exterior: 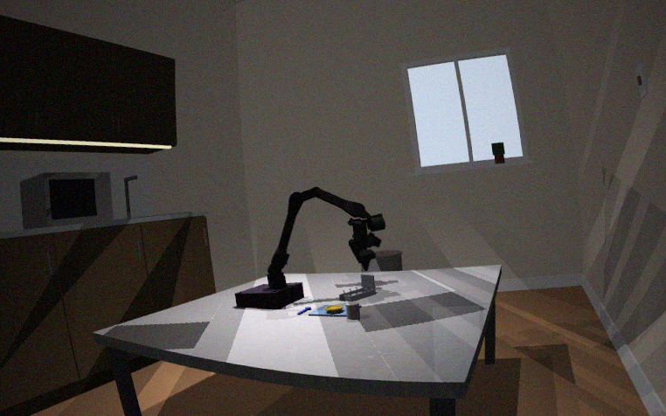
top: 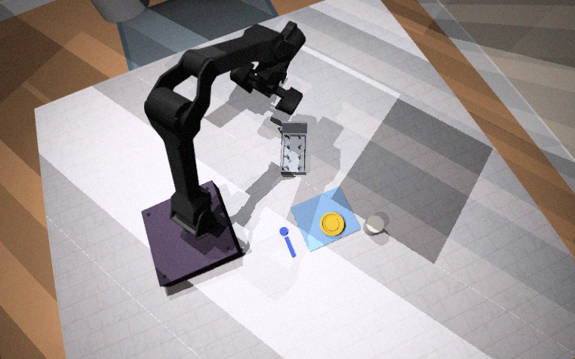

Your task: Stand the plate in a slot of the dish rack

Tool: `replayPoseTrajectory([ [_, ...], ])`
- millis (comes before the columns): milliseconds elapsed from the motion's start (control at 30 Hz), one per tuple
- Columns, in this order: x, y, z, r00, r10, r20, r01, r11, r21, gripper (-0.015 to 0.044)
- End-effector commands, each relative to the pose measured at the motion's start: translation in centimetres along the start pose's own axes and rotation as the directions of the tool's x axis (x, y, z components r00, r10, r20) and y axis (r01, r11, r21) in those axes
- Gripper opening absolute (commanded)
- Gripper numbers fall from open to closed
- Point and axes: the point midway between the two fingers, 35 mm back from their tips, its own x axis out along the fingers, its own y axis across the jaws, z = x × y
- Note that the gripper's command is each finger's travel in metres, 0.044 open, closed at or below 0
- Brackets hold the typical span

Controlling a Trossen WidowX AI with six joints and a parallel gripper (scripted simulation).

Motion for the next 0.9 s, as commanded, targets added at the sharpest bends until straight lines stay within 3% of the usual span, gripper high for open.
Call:
replayPoseTrajectory([
  [0, -1.3, -5.8, -0.9, 0.998, -0.062, 0.023, 0.06, 0.994, 0.092, 0.04],
  [233, -4.1, -17.0, -5.5, 0.983, -0.182, 0.028, 0.165, 0.939, 0.303, 0.04],
  [500, -6.8, -26.8, -14.8, 0.959, -0.282, -0.034, 0.257, 0.81, 0.527, 0.04],
  [667, -8.0, -30.5, -20.9, 0.947, -0.309, -0.088, 0.293, 0.718, 0.632, 0.04],
  [867, -7.8, -30.7, -21.1, 0.946, -0.31, -0.09, 0.295, 0.714, 0.636, 0.04],
])
